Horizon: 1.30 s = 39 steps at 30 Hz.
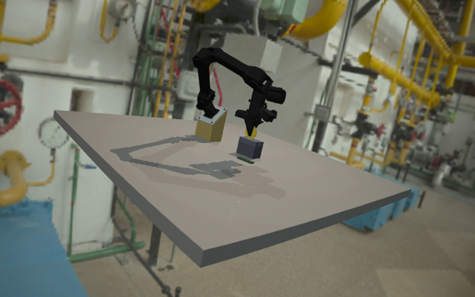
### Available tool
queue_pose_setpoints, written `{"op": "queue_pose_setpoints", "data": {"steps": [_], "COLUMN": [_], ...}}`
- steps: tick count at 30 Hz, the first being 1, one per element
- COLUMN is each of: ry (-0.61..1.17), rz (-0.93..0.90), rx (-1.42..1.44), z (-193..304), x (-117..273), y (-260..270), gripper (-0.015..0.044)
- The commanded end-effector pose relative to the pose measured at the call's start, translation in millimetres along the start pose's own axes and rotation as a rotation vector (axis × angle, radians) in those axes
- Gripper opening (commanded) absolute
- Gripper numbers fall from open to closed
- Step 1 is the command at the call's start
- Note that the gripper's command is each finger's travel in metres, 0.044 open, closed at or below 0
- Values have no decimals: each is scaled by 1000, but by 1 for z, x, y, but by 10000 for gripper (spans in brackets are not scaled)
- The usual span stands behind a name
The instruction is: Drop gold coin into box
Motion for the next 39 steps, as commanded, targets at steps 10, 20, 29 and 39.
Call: {"op": "queue_pose_setpoints", "data": {"steps": [10,20,29,39], "ry": [-2,-3,-2,-1], "rz": [-8,-11,-12,-10], "rx": [-14,-13,-12,-13], "z": [8,14,23,34], "x": [2,3,3,2], "y": [23,48,70,93], "gripper": [0,0,0,0]}}
Point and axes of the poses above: the point midway between the two fingers, 35 mm back from their tips, its own x axis back along the fingers, its own y axis across the jaws, z = x × y, the point moved 4 cm from there along x, back along the fingers, and after that the axes turned 7 degrees about x, right-handed, at the moved point
